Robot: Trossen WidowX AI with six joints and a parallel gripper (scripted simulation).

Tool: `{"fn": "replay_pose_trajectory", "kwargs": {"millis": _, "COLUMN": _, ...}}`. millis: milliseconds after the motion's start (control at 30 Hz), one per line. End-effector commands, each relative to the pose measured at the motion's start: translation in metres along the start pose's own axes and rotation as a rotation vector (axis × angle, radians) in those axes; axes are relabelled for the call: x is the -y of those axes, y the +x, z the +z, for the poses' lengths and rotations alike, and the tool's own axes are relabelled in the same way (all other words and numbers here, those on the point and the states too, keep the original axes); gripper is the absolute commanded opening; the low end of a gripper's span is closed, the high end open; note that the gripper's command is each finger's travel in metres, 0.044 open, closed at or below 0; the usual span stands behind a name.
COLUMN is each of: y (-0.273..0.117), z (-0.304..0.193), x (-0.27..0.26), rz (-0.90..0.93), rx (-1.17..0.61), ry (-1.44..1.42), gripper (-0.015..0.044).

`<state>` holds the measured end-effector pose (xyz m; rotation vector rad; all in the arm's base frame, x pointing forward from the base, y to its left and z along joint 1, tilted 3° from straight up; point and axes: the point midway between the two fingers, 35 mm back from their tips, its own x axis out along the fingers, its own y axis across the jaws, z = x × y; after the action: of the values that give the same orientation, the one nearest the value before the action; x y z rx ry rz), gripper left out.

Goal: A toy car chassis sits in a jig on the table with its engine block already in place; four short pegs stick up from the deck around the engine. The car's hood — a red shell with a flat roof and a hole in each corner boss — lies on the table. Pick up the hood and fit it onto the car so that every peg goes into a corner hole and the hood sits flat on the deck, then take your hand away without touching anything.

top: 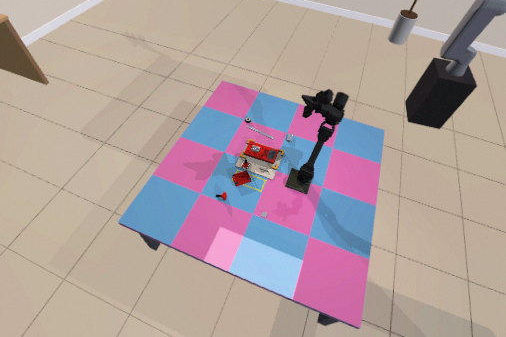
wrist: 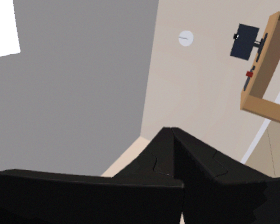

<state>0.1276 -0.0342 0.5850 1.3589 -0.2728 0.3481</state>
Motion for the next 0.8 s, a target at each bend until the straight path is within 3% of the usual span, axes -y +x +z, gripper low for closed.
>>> {"fn": "replay_pose_trajectory", "kwargs": {"millis": 0, "y": 0.001, "z": -0.002, "x": -0.001, "rz": 0.001, "rx": -0.002, "ry": -0.012, "gripper": 0.0026}}
{"fn": "replay_pose_trajectory", "kwargs": {"millis": 267, "y": 0.033, "z": -0.11, "x": 0.003, "rz": -0.004, "rx": -0.143, "ry": -0.536, "gripper": 0.0236}}
{"fn": "replay_pose_trajectory", "kwargs": {"millis": 533, "y": 0.077, "z": -0.191, "x": 0.066, "rz": -0.117, "rx": -0.331, "ry": -1.011, "gripper": 0.044}}
{"fn": "replay_pose_trajectory", "kwargs": {"millis": 767, "y": 0.11, "z": -0.238, "x": 0.158, "rz": -0.275, "rx": -0.587, "ry": -1.298, "gripper": 0.044}}
